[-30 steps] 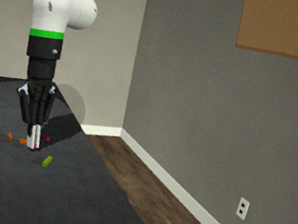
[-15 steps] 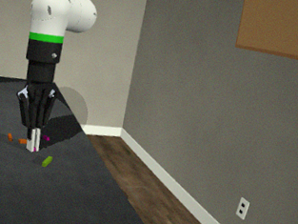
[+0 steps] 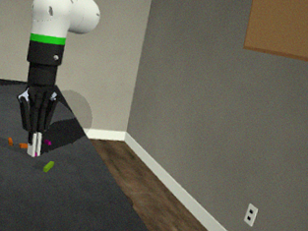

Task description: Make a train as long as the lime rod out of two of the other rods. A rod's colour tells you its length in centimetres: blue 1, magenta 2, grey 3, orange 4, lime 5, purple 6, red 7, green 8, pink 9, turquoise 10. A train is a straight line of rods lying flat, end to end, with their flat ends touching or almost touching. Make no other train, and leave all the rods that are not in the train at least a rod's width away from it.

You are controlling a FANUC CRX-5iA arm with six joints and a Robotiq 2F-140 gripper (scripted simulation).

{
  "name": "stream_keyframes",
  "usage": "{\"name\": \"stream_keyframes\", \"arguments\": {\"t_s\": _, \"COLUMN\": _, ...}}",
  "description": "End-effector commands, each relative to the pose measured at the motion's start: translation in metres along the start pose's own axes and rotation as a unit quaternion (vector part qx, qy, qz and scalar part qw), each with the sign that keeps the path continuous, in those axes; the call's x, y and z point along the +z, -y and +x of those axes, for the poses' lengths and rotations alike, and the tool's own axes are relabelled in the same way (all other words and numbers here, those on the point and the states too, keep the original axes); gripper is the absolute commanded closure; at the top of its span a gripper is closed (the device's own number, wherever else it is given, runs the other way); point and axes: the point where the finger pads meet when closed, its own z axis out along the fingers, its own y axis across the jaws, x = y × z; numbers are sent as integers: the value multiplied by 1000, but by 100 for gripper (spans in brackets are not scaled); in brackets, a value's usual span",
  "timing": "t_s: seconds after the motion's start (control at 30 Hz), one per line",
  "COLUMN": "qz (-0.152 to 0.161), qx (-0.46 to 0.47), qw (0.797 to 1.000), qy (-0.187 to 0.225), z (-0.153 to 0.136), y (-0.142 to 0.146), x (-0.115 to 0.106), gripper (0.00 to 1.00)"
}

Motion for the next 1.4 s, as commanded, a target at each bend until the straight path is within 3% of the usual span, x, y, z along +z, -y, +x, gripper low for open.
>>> {"name": "stream_keyframes", "arguments": {"t_s": 0.0, "qz": 0, "qx": 0, "qw": 1000, "qy": 0, "z": 0, "y": 0, "x": 0, "gripper": 97}}
{"name": "stream_keyframes", "arguments": {"t_s": 0.7, "qz": 0, "qx": 0, "qw": 1000, "qy": 0, "z": 0, "y": 0, "x": 0, "gripper": 97}}
{"name": "stream_keyframes", "arguments": {"t_s": 1.03, "qz": 0, "qx": 0, "qw": 1000, "qy": 0, "z": 0, "y": 0, "x": 0, "gripper": 88}}
{"name": "stream_keyframes", "arguments": {"t_s": 1.37, "qz": 0, "qx": 0, "qw": 1000, "qy": 0, "z": 0, "y": 0, "x": 0, "gripper": 85}}
